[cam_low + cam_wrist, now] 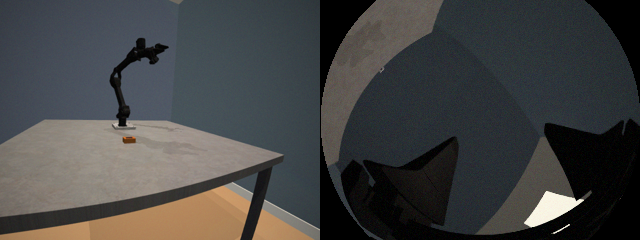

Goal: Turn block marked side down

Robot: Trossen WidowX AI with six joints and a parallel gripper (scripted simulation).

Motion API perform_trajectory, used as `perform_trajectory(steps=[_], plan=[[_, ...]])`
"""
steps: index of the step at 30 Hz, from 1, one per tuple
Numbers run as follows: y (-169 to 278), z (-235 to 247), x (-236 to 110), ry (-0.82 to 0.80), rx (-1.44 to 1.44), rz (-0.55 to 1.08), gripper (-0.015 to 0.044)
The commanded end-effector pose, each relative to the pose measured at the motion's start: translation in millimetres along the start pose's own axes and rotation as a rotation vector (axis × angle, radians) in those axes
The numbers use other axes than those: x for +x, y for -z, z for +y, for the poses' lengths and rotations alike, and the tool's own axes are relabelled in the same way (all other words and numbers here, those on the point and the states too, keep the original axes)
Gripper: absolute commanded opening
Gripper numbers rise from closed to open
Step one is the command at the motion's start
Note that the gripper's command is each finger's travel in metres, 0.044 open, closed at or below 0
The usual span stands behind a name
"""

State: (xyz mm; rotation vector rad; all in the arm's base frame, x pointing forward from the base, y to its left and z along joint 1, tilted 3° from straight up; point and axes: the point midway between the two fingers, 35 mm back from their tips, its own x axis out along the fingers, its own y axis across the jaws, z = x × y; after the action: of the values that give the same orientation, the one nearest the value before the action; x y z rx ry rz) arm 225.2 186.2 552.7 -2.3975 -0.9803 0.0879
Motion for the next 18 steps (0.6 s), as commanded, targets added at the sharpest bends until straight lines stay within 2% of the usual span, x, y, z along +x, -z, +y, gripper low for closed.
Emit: perform_trajectory(steps=[1,2,11,18], plan=[[-1,2,1,-0.005,0.006,-0.005,0.0426],[-5,9,6,-0.02,0.024,-0.02,0.044],[-51,102,47,-0.338,0.503,-0.127,0.044],[-97,210,56,-0.747,1.095,-0.04,0.044]])
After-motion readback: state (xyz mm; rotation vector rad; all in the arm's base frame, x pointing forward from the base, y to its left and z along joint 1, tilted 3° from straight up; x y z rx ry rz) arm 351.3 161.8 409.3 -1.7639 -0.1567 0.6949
